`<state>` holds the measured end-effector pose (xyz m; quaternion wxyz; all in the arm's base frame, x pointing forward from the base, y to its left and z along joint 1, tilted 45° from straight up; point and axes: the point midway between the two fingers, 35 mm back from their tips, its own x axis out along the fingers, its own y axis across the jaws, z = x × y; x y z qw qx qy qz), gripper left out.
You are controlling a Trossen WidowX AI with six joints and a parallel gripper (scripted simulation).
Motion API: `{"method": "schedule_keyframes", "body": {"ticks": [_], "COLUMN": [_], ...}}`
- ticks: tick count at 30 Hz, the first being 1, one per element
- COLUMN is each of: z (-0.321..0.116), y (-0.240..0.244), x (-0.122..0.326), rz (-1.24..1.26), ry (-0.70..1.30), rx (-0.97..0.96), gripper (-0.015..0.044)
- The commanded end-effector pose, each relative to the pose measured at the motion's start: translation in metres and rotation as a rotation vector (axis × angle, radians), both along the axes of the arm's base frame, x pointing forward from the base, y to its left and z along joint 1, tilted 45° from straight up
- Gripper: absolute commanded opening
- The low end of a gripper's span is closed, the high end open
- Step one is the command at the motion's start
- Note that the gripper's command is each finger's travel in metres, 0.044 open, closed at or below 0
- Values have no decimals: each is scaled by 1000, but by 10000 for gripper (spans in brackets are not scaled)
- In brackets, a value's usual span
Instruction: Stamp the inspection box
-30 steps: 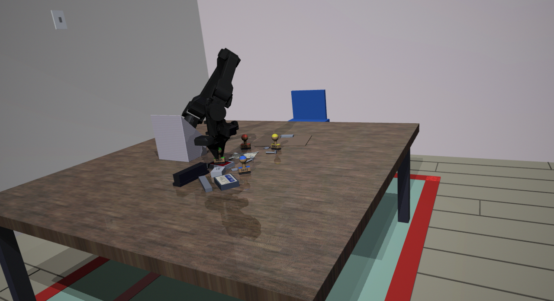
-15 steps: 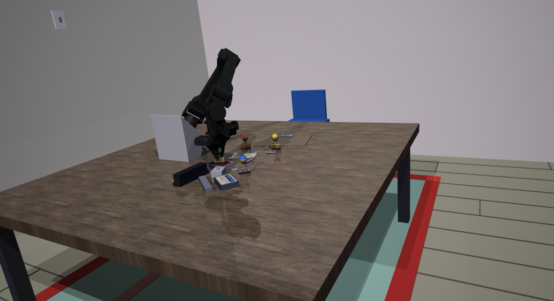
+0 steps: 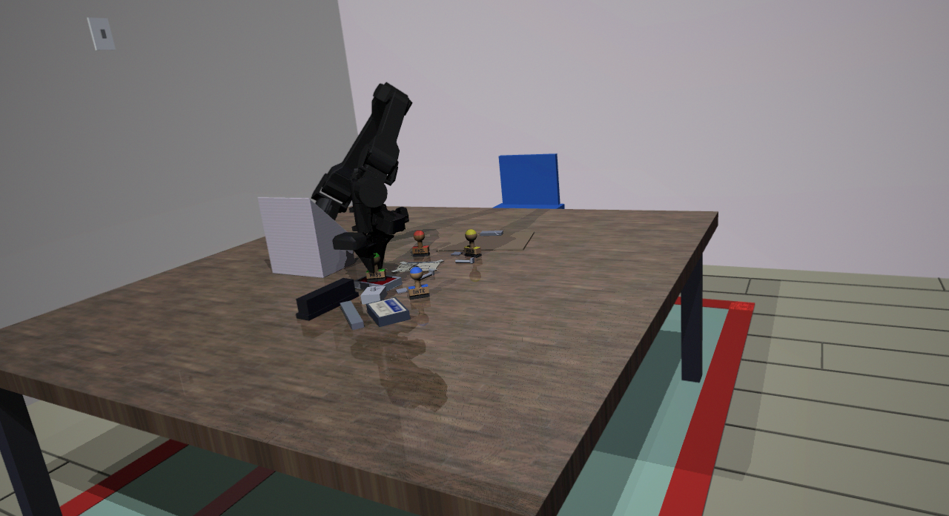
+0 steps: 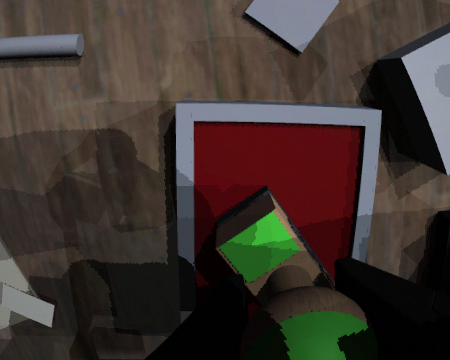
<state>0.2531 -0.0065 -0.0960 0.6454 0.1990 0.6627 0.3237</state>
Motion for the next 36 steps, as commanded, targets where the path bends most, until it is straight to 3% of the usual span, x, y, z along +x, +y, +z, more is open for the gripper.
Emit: {"method": "schedule_keyframes", "body": {"ticks": [1,36], "z": [-1,17], "y": [2,-16], "x": [0,4], "rz": [-2,-2], "ry": [0,0], "rx": [5,3], "gripper": [0,0]}}
